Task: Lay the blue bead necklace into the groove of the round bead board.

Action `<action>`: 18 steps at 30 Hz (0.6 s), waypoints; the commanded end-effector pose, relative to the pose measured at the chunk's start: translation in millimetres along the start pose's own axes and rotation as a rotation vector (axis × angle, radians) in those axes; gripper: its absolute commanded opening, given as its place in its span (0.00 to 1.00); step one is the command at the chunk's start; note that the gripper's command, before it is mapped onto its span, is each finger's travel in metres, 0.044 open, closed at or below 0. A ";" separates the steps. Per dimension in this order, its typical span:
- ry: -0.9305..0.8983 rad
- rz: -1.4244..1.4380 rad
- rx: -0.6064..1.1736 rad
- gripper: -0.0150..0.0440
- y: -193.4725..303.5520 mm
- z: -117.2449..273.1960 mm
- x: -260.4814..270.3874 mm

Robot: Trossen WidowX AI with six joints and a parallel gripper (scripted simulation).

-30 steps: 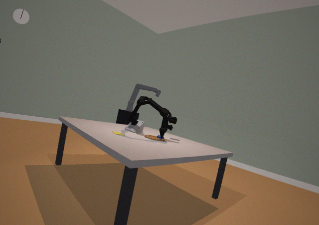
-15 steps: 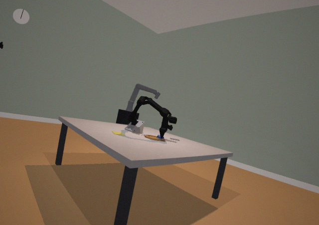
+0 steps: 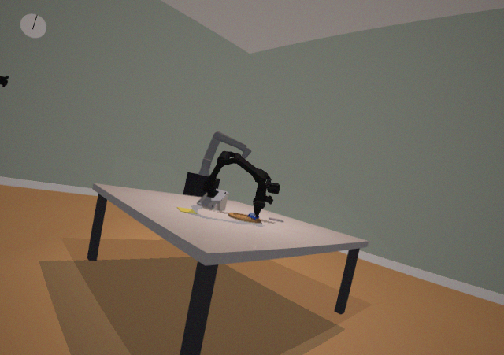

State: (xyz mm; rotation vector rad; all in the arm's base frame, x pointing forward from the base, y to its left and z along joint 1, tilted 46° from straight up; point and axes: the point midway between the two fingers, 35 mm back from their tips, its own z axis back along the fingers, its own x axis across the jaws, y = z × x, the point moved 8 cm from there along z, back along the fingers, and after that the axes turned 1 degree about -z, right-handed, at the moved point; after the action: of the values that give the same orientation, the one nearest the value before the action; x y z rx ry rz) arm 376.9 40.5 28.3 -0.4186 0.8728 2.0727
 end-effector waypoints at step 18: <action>-0.006 0.585 0.001 0.90 -2.8 20.6 50.5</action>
State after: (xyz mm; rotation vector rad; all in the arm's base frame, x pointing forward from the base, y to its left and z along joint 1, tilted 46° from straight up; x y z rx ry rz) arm 350.5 87.1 17.0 -0.1776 1.0811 2.5876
